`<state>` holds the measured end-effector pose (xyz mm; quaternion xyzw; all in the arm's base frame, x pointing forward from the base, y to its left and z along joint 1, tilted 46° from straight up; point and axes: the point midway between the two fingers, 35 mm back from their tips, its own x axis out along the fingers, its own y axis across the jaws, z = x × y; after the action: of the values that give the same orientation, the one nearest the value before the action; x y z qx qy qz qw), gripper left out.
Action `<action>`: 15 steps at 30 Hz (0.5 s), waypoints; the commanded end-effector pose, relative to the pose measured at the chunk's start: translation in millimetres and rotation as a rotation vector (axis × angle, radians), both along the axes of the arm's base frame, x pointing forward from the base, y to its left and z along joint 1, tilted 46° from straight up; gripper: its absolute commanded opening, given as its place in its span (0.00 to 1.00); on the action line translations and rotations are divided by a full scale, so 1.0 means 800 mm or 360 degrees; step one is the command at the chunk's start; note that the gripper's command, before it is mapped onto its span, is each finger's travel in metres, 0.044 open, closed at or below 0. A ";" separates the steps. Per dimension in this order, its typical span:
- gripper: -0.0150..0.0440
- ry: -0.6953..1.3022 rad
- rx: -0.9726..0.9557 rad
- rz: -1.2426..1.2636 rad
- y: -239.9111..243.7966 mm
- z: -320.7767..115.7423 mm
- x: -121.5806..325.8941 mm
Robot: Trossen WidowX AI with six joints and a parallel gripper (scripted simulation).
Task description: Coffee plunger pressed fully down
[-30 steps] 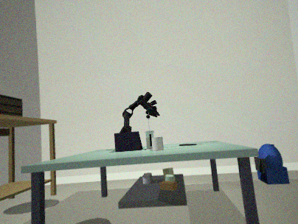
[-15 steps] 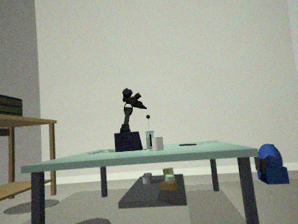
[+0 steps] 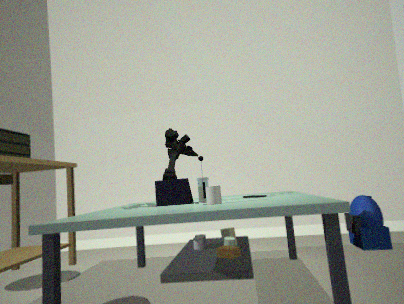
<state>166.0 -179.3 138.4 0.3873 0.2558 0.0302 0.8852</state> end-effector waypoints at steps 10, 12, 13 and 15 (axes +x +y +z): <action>1.00 0.0007 0.0003 0.0000 0.008 -0.012 0.019; 1.00 0.0007 0.0003 0.0000 0.009 -0.014 0.023; 1.00 0.0006 0.0003 -0.0001 0.009 -0.015 0.024; 1.00 0.0005 0.0003 -0.0001 0.010 -0.016 0.028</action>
<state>184.7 -174.4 127.5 0.3856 0.2582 0.0276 0.8854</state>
